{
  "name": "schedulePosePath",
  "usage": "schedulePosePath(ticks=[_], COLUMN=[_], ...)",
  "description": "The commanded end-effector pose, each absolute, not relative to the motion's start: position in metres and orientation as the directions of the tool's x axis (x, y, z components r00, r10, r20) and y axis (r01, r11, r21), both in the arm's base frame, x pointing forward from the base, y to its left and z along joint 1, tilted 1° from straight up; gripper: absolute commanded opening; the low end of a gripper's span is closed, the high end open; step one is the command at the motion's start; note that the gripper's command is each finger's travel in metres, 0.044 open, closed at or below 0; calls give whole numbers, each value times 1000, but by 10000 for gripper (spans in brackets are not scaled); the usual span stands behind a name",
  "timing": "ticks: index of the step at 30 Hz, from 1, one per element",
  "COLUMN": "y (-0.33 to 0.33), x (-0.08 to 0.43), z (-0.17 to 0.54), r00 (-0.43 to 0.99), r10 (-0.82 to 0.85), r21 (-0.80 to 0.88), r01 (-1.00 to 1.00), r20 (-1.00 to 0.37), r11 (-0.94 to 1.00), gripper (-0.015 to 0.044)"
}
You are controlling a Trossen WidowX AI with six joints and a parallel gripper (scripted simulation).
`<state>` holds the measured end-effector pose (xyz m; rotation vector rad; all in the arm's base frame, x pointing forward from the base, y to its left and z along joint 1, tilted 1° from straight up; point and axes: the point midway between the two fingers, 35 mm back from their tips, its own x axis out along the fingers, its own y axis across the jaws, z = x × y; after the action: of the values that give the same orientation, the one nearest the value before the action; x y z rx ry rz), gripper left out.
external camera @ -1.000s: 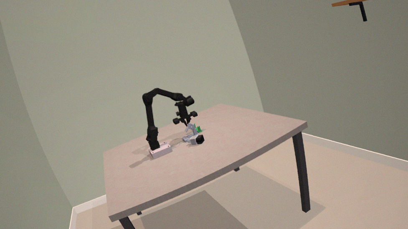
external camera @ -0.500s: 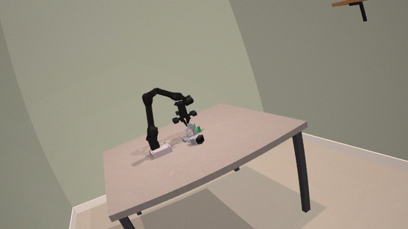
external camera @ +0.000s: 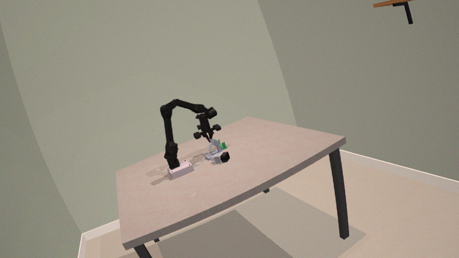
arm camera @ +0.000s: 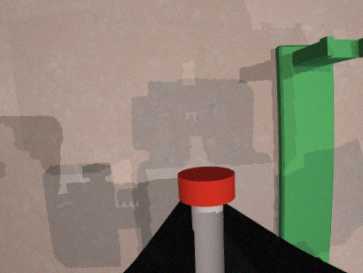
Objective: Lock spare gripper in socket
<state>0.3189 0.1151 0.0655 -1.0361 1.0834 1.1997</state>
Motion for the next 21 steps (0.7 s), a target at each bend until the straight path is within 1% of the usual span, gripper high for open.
schedulePosePath(ticks=[1,21], y=[118,136], x=[320,321], z=[66,68], r00=[49,45], r10=[176,174], r21=[-34,-30], r01=[-996,-996], r20=[-983,-984], r11=[88,88], gripper=[0,0])
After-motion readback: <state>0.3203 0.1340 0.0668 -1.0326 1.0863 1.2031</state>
